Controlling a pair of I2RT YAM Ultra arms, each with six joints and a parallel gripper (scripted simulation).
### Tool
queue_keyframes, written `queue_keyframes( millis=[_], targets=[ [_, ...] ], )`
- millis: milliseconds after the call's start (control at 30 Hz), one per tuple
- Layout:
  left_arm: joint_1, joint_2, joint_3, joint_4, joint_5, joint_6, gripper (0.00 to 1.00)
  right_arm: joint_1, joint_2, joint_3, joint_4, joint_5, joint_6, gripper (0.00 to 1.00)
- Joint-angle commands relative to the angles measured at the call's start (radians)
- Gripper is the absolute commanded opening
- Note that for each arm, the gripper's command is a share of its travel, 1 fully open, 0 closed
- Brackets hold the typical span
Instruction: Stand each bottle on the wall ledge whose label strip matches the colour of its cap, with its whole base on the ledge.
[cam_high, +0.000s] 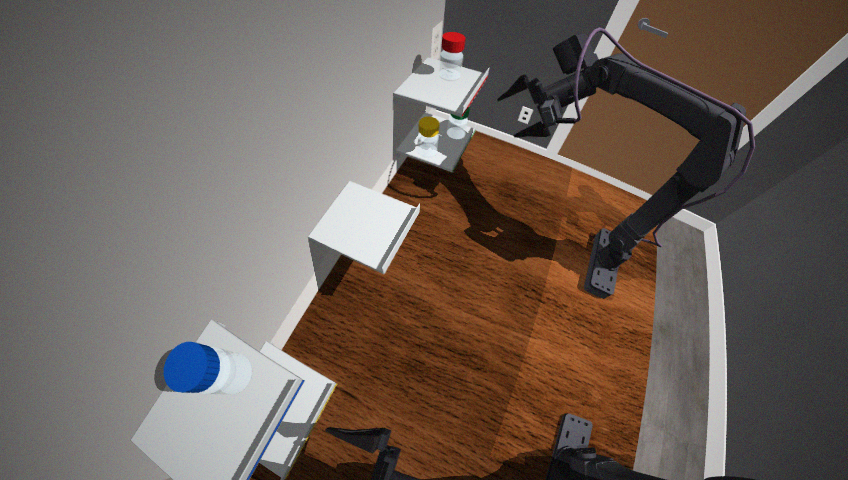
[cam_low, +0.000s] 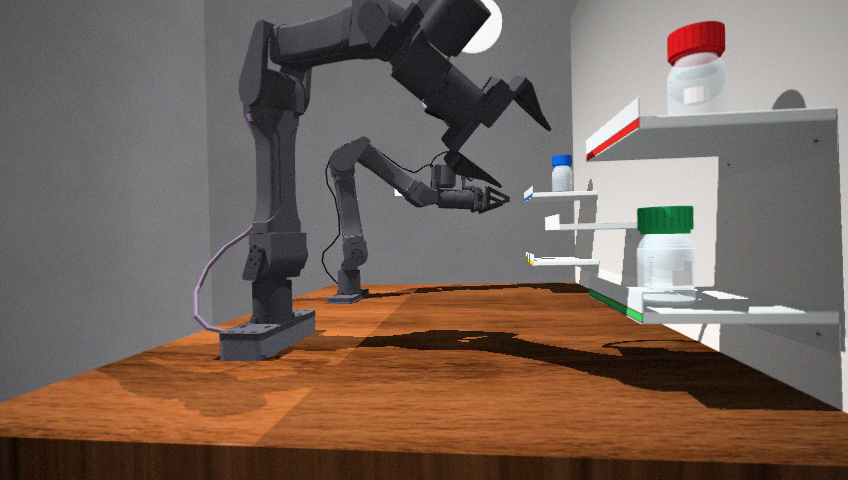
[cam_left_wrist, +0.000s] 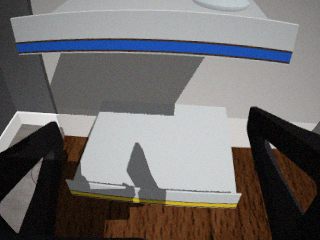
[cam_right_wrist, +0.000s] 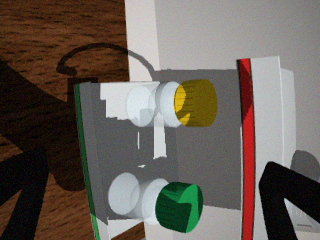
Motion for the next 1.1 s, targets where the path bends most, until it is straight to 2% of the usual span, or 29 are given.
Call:
queue_keyframes(
  millis=[0, 167, 800, 867, 933, 1067],
  targets=[
    [0.061, -0.039, -0.04, 0.056, 0.023, -0.001, 1.0, -0.013, 0.016, 0.086, -0.131, -0.031, -0.083, 1.0],
    [0.096, -0.051, -0.065, 0.05, 0.029, -0.003, 1.0, -0.013, 0.029, 0.11, -0.158, -0.022, -0.099, 1.0],
    [0.096, -0.051, -0.064, 0.05, 0.028, -0.003, 1.0, -0.013, 0.034, 0.116, -0.167, -0.021, -0.105, 1.0],
    [0.089, -0.052, -0.066, 0.03, 0.019, -0.002, 1.0, -0.013, 0.043, 0.115, -0.149, -0.011, -0.077, 0.81],
    [0.089, -0.052, -0.066, 0.03, 0.019, -0.002, 1.0, -0.013, 0.043, 0.115, -0.149, -0.011, -0.077, 0.81],
    [0.051, -0.08, -0.08, -0.018, -0.007, 0.015, 1.0, 0.008, 0.04, 0.081, -0.034, 0.051, 0.053, 0.81]
  ],
)
